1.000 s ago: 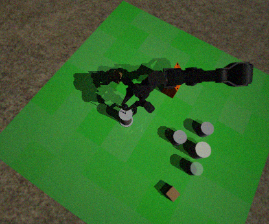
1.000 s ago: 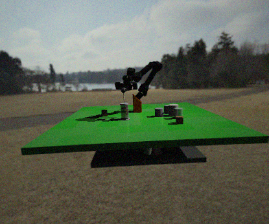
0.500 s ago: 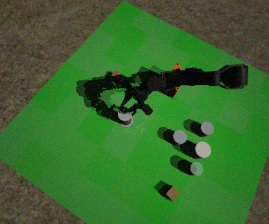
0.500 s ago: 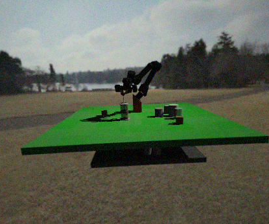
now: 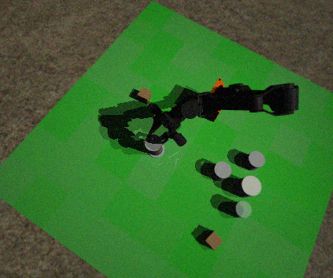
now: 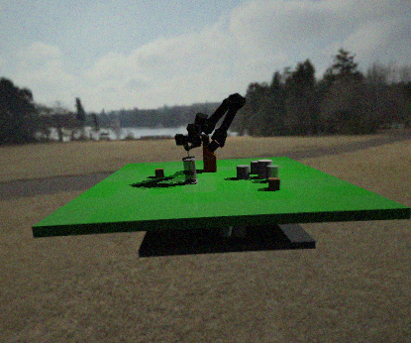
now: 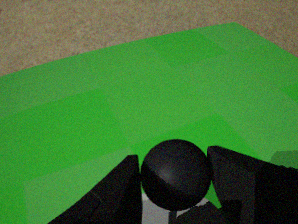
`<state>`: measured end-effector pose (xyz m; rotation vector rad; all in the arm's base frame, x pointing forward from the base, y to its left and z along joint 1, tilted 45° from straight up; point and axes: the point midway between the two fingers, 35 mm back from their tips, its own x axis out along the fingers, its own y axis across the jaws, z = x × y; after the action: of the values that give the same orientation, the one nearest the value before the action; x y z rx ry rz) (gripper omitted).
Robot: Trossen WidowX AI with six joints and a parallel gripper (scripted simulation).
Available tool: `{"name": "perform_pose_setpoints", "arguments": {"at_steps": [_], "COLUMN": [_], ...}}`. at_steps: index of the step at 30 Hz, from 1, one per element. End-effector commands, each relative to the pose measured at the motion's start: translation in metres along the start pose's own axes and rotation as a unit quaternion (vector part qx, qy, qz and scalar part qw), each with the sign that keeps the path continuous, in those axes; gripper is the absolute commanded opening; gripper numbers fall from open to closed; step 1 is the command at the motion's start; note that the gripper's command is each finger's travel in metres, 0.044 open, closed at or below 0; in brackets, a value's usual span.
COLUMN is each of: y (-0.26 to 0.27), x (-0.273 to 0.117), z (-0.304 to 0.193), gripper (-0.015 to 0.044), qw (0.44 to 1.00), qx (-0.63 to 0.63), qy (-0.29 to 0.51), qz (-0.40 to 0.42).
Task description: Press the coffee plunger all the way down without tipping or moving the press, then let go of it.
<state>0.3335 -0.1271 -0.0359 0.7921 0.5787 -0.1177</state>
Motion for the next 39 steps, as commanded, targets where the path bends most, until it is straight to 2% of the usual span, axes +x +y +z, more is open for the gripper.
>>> {"name": "perform_pose_setpoints", "arguments": {"at_steps": [1, 39], "y": [0.001, -0.001], "x": [0.008, 0.021], "z": [-0.025, -0.017], "gripper": [0.0111, 0.0111], "qw": [0.999, 0.999], "qx": [0.014, 0.014], "qy": [0.032, 0.031], "qz": [0.0, 0.001]}}
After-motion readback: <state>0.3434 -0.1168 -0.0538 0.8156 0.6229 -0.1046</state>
